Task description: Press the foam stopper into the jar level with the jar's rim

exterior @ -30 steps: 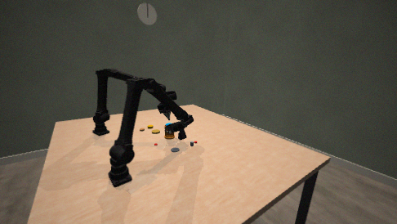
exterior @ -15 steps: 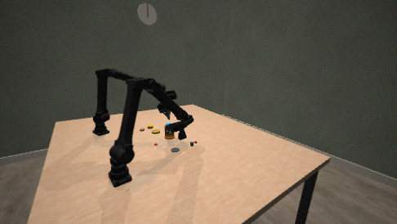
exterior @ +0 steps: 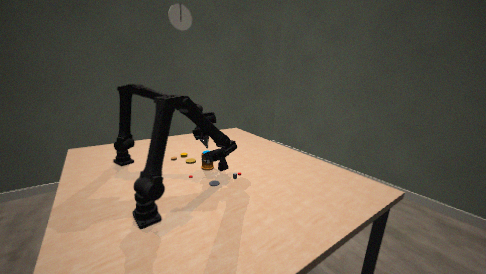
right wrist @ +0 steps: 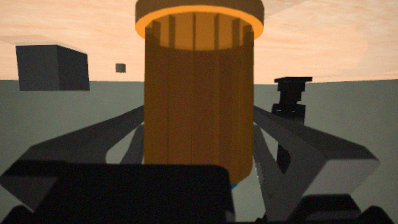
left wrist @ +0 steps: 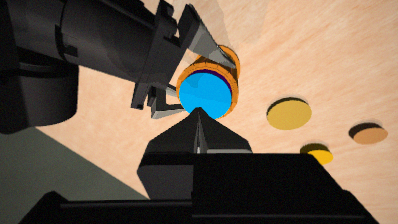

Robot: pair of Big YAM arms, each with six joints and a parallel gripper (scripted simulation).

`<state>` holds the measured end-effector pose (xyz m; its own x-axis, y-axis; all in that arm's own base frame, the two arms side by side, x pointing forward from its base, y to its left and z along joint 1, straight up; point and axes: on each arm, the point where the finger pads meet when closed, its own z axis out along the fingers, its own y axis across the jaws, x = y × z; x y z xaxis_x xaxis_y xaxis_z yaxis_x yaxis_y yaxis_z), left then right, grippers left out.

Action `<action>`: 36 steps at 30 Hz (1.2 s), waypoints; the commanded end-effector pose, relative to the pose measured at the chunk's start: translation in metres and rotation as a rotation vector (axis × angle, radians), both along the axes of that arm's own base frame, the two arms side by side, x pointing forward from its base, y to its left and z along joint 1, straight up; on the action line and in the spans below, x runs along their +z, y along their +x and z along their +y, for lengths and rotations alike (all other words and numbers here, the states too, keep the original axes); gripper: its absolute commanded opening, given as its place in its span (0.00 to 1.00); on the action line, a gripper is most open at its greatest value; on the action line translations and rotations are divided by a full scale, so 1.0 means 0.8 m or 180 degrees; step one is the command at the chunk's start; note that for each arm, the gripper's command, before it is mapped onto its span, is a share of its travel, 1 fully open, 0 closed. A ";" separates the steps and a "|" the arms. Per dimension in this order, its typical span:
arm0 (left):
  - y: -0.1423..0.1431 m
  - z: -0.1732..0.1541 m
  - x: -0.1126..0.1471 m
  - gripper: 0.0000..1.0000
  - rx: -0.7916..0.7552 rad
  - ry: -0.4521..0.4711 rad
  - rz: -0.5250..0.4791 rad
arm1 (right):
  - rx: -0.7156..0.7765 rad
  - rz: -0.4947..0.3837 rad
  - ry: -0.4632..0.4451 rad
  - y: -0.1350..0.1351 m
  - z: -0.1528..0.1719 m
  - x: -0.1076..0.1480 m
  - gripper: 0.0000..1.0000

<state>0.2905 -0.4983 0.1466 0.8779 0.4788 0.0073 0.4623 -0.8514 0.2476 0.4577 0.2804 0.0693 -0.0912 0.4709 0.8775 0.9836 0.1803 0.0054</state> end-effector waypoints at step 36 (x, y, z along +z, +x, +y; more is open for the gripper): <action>0.011 -0.007 -0.030 0.00 -0.0004 -0.0053 -0.0048 | -0.0085 0.0032 0.0008 0.010 -0.006 0.020 0.64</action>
